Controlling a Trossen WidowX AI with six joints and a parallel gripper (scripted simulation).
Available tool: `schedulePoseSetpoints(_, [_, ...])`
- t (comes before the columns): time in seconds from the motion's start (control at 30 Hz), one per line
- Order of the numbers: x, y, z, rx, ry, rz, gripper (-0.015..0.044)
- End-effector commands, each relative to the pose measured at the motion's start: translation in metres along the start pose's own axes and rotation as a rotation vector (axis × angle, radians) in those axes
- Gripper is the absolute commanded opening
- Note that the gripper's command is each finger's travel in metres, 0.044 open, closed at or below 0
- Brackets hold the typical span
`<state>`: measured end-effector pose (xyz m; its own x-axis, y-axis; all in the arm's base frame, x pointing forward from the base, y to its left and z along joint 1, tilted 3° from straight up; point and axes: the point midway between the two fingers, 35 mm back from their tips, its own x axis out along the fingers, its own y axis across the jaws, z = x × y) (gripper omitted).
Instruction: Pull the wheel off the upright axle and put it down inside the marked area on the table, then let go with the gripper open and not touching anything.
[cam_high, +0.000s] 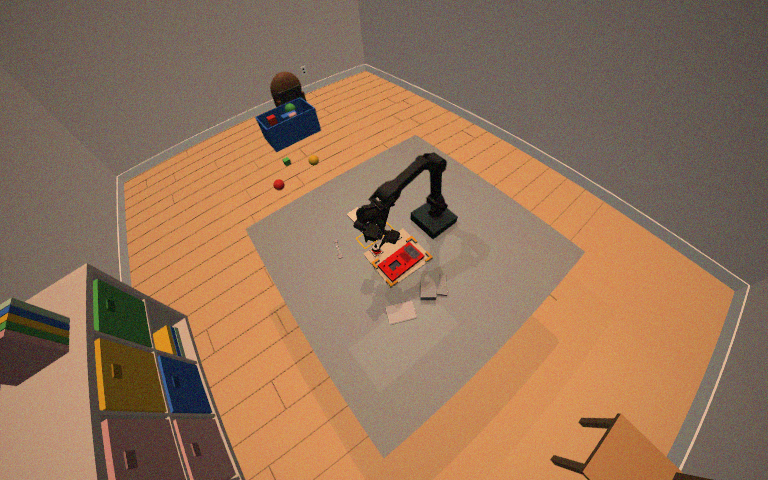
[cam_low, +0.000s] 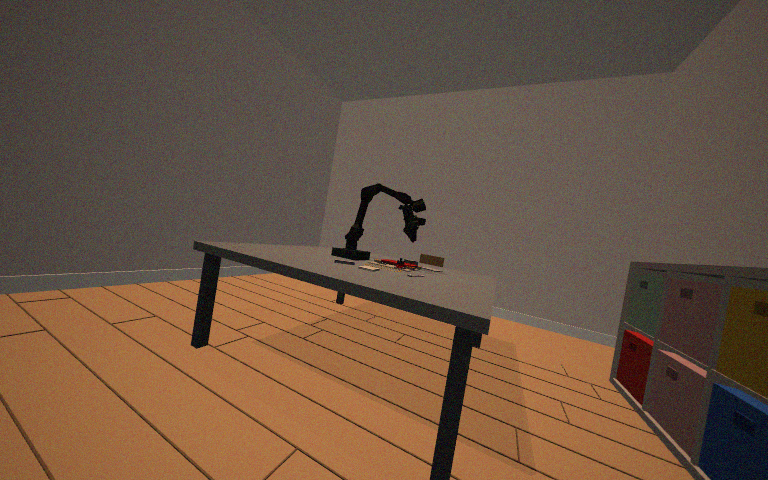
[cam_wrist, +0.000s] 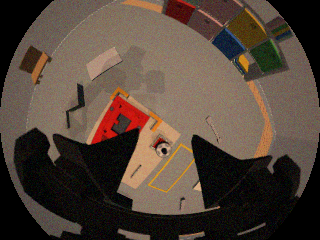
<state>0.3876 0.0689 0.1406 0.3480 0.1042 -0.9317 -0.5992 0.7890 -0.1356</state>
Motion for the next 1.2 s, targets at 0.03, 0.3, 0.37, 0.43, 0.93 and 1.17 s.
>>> schedulePoseSetpoints(0.03, [0.024,-0.018,-0.047,0.352,0.255,0.049,0.03])
schedulePoseSetpoints(0.3, [0.032,-0.023,-0.071,0.514,0.381,0.06,0.03])
schedulePoseSetpoints(0.37, [0.032,-0.023,-0.071,0.514,0.381,0.06,0.03])
schedulePoseSetpoints(0.43, [0.032,-0.023,-0.07,0.514,0.38,0.06,0.03])
schedulePoseSetpoints(0.93, [0.08,-0.017,-0.079,0.514,0.38,0.06,0.03])
schedulePoseSetpoints(1.17, [0.103,-0.012,-0.09,0.514,0.38,0.06,0.03])
